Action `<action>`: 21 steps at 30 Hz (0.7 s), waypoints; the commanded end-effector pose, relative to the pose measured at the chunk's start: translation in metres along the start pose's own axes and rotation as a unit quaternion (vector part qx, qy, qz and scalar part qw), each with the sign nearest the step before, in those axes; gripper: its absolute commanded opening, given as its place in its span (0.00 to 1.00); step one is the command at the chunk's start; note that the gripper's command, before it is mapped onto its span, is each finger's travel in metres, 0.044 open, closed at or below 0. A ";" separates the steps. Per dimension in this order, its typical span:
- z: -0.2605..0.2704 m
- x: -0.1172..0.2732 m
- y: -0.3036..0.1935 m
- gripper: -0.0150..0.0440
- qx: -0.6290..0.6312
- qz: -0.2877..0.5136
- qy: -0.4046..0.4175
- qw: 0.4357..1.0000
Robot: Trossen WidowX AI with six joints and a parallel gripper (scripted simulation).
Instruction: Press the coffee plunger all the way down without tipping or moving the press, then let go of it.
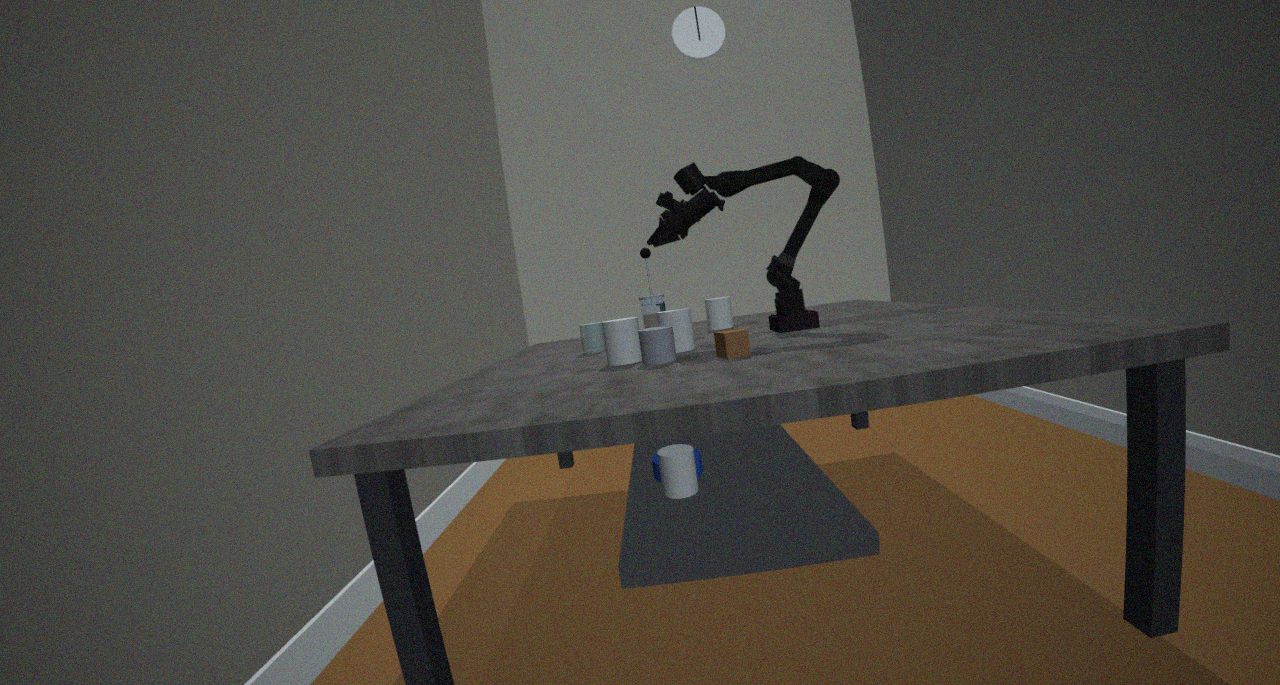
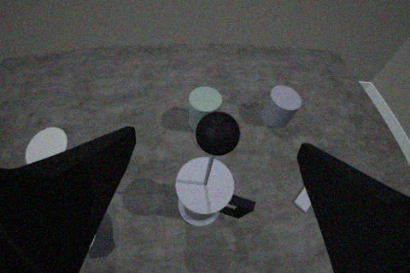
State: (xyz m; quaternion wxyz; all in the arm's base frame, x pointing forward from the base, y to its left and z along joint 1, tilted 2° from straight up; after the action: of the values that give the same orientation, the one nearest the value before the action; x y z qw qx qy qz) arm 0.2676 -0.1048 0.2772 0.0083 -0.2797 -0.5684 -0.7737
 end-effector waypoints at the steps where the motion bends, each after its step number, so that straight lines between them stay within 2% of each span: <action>1: -0.001 -0.009 -0.002 1.00 -0.004 0.003 -0.002 1.000; 16: -0.001 -0.030 -0.003 1.00 -0.004 0.002 -0.002 1.000; 21: -0.001 -0.030 -0.003 0.78 -0.004 0.002 -0.002 1.000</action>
State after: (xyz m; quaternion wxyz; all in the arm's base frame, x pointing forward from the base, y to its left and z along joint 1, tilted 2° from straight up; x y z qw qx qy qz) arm 0.2904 -0.1130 0.2622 0.0103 -0.2809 -0.5674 -0.7740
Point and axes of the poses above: the point midway between the two fingers, 35 mm back from their tips, its own x axis back along the fingers, its own z axis across the jaws, y = z × x, the point moved 2 cm from there along x, back along the fingers, and after that the axes turned 12 degrees about -x, right-handed, at the moved point
